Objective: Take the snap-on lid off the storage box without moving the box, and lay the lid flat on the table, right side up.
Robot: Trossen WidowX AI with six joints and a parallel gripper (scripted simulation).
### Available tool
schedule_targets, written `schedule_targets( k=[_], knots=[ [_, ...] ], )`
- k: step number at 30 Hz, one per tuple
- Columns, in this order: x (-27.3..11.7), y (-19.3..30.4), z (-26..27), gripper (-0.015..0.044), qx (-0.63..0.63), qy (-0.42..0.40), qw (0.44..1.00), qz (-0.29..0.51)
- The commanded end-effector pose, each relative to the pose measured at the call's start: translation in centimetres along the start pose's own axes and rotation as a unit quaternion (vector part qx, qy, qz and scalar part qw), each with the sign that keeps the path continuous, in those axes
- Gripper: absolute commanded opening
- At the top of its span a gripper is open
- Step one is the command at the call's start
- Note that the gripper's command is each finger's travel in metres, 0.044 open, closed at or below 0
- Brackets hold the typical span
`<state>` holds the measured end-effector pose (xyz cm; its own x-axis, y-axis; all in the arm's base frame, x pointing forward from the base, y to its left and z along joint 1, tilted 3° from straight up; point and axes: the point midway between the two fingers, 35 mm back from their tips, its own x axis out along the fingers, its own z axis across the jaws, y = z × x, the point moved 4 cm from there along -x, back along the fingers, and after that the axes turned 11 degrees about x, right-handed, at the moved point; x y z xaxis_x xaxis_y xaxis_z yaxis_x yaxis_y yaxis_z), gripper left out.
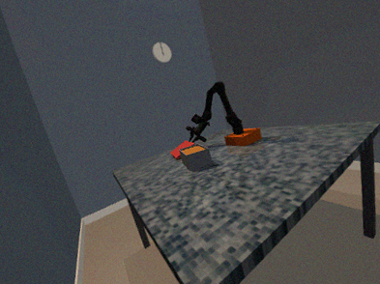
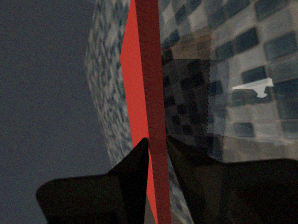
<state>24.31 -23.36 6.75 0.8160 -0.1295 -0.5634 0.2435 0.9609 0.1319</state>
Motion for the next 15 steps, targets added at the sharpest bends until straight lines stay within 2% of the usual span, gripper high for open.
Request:
schedule_targets(
  k=[1, 6, 15],
  knots=[
    [0.4, 0.2, -1.0, 0.0000, 0.007, 0.012, 1.000, 0.002],
    [0.7, 0.1, -1.3, 0.0000, 0.007, 0.012, 1.000, 0.002],
    [0.3, -0.1, -0.2, 0.0236, 0.007, 0.011, 1.000, 0.002]
  ],
)
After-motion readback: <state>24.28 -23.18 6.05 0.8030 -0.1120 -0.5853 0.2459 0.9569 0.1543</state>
